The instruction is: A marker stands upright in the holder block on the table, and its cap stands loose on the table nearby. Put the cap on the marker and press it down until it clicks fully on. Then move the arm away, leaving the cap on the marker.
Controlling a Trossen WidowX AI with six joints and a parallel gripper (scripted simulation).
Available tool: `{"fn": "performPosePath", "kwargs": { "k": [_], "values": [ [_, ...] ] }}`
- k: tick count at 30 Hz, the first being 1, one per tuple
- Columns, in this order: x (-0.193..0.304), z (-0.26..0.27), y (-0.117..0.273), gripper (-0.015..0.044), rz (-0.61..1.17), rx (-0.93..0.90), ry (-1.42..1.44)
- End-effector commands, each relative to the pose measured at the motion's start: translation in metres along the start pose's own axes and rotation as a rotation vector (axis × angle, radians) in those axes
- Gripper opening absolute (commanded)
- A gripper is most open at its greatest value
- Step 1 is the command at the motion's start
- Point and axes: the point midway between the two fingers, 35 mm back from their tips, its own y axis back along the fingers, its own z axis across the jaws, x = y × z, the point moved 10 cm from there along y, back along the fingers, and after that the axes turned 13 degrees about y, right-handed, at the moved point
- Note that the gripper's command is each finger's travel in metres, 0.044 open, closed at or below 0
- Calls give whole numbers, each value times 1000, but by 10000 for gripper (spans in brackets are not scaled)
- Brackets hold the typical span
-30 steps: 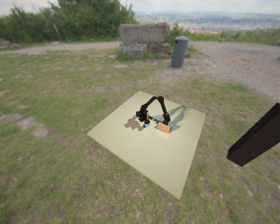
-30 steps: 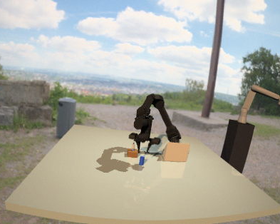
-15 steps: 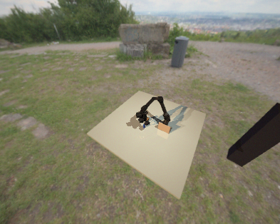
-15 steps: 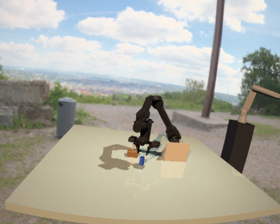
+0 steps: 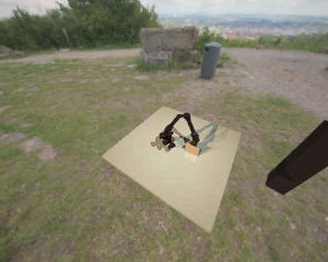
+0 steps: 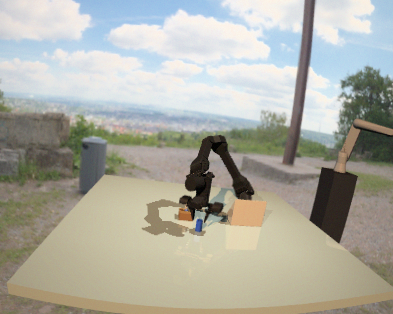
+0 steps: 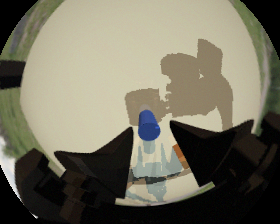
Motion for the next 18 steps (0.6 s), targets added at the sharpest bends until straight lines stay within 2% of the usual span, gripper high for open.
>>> {"fn": "performPosePath", "kwargs": {
  "k": [1, 18],
  "values": [
    [0, 3, -12, 244, 15, -7, 11],
    [1, 4, -30, 244, 17, -7, 10]
  ]
}}
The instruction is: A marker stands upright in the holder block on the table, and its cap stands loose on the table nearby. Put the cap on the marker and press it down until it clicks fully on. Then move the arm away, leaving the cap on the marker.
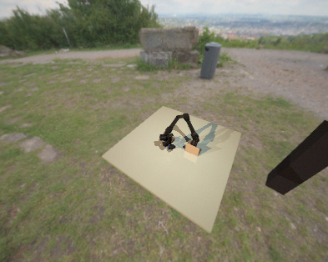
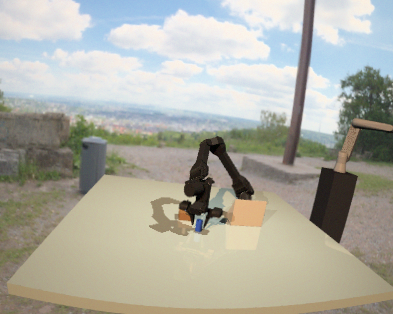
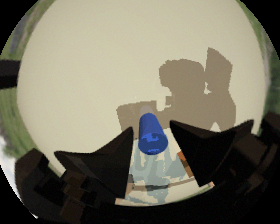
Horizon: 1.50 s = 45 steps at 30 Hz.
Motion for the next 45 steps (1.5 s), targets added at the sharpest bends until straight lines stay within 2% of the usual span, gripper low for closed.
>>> {"fn": "performPosePath", "kwargs": {
  "k": [1, 4, 13, 16, 32, 36, 45],
  "values": [
    [0, 2, -5, 218, 11, -4, 10],
    [0, 2, -5, 139, 11, -4, 10],
    [0, 1, -5, 79, 11, -4, 10],
    [0, 1, 0, 0, 10, -4, 10],
    [-1, 1, 55, 0, 8, -5, 10],
    [-1, 1, 58, 0, 8, -5, 10],
    [27, -23, 75, 0, 6, -5, 11]
  ]
}}
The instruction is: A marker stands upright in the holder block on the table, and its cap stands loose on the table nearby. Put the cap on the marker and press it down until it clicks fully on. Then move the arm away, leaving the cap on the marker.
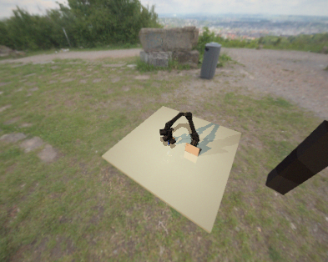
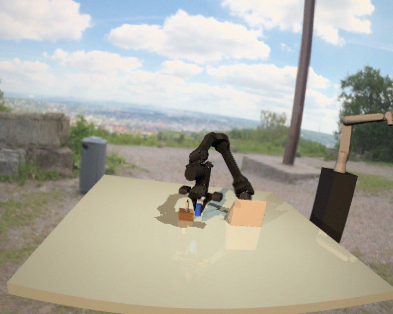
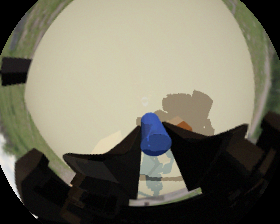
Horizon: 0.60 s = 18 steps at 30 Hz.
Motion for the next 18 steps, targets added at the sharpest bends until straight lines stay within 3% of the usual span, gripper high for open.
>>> {"fn": "performPosePath", "kwargs": {
  "k": [1, 18],
  "values": [
    [17, -13, 11, 0, -5, 5, -5],
    [86, -49, 40, 0, 0, 5, -5]
  ]
}}
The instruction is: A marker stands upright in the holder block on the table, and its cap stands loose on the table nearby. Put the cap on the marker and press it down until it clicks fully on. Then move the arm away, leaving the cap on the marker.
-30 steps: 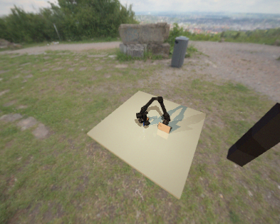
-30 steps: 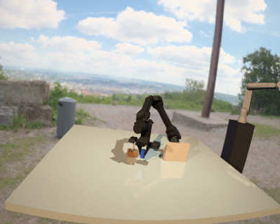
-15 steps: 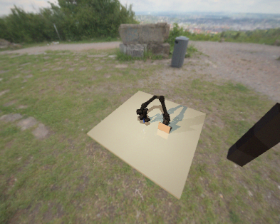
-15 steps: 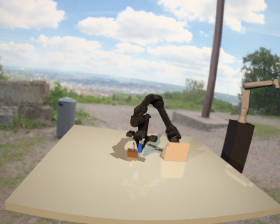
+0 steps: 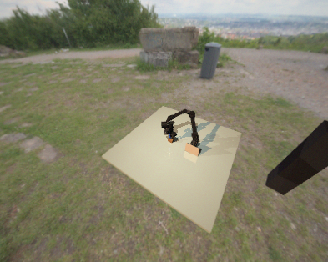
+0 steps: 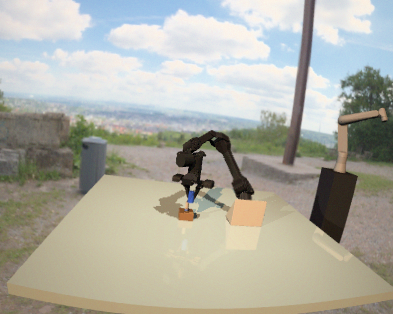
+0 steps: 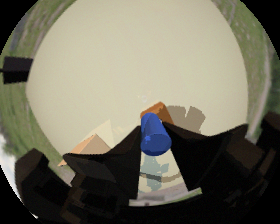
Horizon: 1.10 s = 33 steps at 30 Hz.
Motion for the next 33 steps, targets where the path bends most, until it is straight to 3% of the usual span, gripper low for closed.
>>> {"fn": "performPosePath", "kwargs": {
  "k": [1, 7, 33],
  "values": [
    [22, -9, 8, 0, 1, 4, -3],
    [42, -15, 15, 0, 5, 4, -4],
    [41, -16, -14, 0, 4, 4, -4]
  ]
}}
